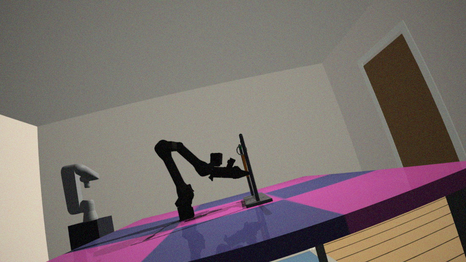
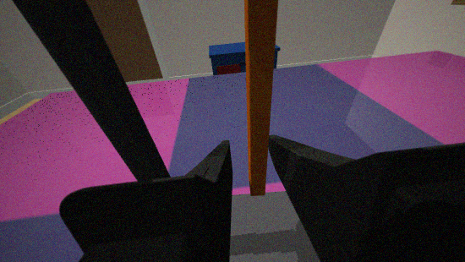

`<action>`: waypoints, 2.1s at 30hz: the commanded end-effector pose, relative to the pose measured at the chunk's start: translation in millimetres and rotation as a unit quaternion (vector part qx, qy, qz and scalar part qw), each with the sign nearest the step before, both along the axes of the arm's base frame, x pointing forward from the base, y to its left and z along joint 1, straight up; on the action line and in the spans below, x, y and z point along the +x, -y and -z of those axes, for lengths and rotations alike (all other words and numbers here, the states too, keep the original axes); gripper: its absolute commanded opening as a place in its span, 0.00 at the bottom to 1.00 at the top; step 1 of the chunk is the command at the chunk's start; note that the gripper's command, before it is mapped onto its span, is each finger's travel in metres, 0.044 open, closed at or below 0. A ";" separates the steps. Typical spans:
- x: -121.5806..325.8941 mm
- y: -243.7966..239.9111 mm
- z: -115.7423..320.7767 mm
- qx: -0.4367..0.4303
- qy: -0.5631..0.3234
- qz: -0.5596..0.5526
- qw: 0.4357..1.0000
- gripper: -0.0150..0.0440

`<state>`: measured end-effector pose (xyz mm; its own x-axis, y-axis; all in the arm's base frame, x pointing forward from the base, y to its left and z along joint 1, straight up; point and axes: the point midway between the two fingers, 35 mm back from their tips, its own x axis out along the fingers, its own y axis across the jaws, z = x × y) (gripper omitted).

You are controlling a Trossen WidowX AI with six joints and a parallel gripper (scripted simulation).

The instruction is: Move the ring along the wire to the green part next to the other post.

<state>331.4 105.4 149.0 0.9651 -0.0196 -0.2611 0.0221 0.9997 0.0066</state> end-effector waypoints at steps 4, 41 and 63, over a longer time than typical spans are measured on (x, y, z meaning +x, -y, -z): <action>-10.8 -0.6 -3.4 0.000 -0.001 0.002 1.000 0.53; -48.1 -0.1 -12.0 0.001 -0.002 0.004 1.000 0.53; -96.1 -1.0 -26.0 0.002 -0.001 0.001 1.000 1.00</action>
<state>237.6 108.3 175.7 0.9648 -0.0142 -0.2627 0.0179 0.9998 0.0120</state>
